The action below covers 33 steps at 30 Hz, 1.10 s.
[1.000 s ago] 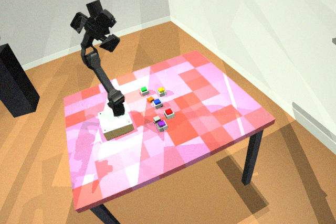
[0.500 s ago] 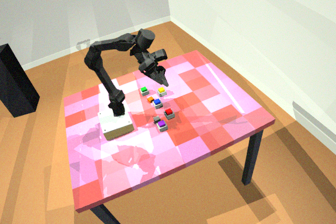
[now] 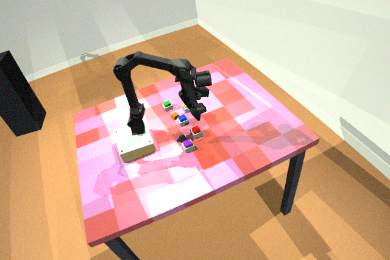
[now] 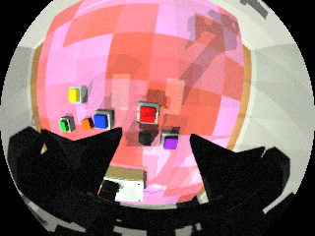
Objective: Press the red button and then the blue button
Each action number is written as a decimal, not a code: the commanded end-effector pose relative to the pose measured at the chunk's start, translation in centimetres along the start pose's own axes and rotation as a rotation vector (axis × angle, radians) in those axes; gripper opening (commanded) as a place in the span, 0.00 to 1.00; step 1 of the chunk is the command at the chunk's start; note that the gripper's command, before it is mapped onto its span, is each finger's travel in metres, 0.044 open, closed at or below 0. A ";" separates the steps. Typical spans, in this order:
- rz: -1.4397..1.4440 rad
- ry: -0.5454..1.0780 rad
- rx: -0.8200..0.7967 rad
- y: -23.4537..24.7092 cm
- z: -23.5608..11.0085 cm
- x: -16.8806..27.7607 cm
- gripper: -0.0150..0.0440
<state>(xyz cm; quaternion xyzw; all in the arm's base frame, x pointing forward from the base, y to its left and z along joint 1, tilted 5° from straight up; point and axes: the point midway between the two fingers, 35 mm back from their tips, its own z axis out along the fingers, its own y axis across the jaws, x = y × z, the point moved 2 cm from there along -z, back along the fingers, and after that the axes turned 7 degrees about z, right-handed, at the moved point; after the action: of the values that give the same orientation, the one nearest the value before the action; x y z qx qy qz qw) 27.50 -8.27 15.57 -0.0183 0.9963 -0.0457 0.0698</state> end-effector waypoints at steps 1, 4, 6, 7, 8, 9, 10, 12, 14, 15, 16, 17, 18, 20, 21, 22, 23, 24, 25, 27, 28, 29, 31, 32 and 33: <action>0.002 0.044 -0.044 1.1 0.8 0.6 0.93; 0.002 0.044 -0.044 1.2 1.9 0.5 0.84; 0.002 0.044 -0.044 1.3 4.8 0.6 0.75; 0.002 0.044 -0.044 1.3 6.0 0.7 0.71; 0.002 0.044 -0.044 1.4 6.8 0.8 0.67; 0.002 0.044 -0.044 1.4 7.0 0.9 0.62; 0.002 0.044 -0.044 1.4 7.0 0.9 0.58; 0.002 0.044 -0.044 1.4 7.0 0.9 0.49; 0.002 0.044 -0.044 1.4 7.0 0.9 0.40; 0.002 0.044 -0.044 1.4 7.0 0.9 0.35; 0.002 0.044 -0.044 1.4 7.0 0.9 0.31; 0.002 0.044 -0.044 1.4 7.0 0.9 0.29; 0.002 0.044 -0.044 1.4 7.0 0.9 0.29; 0.002 0.044 -0.044 1.4 7.0 0.9 0.29; 0.002 0.044 -0.044 1.4 7.0 0.9 0.29; 0.002 0.044 -0.044 1.4 7.0 0.9 0.29; 0.002 0.044 -0.044 1.4 7.0 0.9 0.29; 0.002 0.044 -0.044 1.4 7.0 0.9 0.29; 0.002 0.044 -0.044 1.4 7.0 0.9 0.29; 0.002 0.044 -0.044 1.4 7.3 0.9 0.29; 0.002 0.044 -0.044 1.4 7.4 0.9 0.29; 0.002 0.044 -0.044 1.4 7.6 0.9 0.29; 0.002 0.045 -0.044 1.4 7.9 0.9 0.29; 0.002 0.045 -0.044 1.5 8.1 0.9 0.29; 0.002 0.045 -0.044 1.5 8.3 0.9 0.29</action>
<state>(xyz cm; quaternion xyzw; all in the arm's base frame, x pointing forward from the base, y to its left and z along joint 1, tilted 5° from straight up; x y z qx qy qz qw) 27.98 -7.67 7.97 -0.0183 0.9980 -0.0278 0.0542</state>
